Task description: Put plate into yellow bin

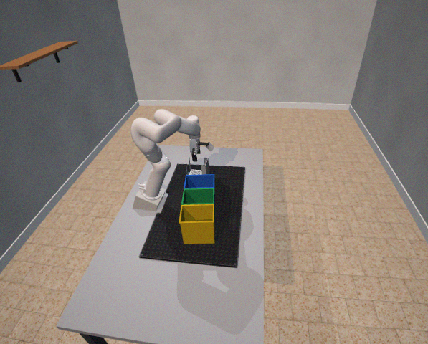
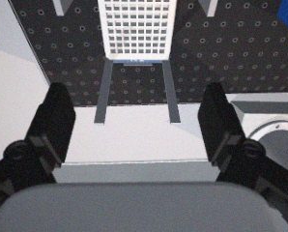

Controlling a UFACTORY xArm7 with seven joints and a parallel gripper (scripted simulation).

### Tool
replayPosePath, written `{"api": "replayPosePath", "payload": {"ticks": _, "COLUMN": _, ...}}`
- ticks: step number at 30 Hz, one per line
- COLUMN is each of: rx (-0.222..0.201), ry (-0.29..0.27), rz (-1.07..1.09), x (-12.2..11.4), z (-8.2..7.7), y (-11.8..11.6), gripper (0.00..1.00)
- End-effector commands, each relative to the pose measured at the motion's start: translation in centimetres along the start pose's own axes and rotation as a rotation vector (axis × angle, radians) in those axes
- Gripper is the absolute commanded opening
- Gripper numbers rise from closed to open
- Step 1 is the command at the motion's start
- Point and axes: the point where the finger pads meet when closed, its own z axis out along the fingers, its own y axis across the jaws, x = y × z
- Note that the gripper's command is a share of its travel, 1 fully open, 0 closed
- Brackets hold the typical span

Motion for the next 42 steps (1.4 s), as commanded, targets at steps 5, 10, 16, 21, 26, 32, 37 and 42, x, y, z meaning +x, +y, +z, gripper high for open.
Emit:
{"api": "replayPosePath", "payload": {"ticks": 5, "rx": 0.003, "ry": 0.002, "rz": 0.000, "x": 0.1, "z": 1.5, "y": -0.1, "gripper": 1.00}}
{"api": "replayPosePath", "payload": {"ticks": 10, "rx": 0.003, "ry": 0.002, "rz": 0.000, "x": 0.1, "z": 2.0, "y": -0.1, "gripper": 1.00}}
{"api": "replayPosePath", "payload": {"ticks": 16, "rx": 0.003, "ry": 0.002, "rz": 0.000, "x": 0.1, "z": 3.0, "y": -0.1, "gripper": 1.00}}
{"api": "replayPosePath", "payload": {"ticks": 21, "rx": 0.003, "ry": 0.002, "rz": 0.000, "x": 0.1, "z": 3.8, "y": -0.1, "gripper": 1.00}}
{"api": "replayPosePath", "payload": {"ticks": 26, "rx": 0.003, "ry": 0.002, "rz": 0.000, "x": 0.1, "z": 4.3, "y": -0.1, "gripper": 1.00}}
{"api": "replayPosePath", "payload": {"ticks": 32, "rx": 0.003, "ry": 0.002, "rz": 0.000, "x": 0.1, "z": 5.3, "y": -0.1, "gripper": 1.00}}
{"api": "replayPosePath", "payload": {"ticks": 37, "rx": 0.003, "ry": 0.002, "rz": 0.000, "x": 0.1, "z": 6.1, "y": -0.1, "gripper": 1.00}}
{"api": "replayPosePath", "payload": {"ticks": 42, "rx": 0.003, "ry": 0.002, "rz": 0.000, "x": 0.1, "z": 6.8, "y": -0.1, "gripper": 1.00}}
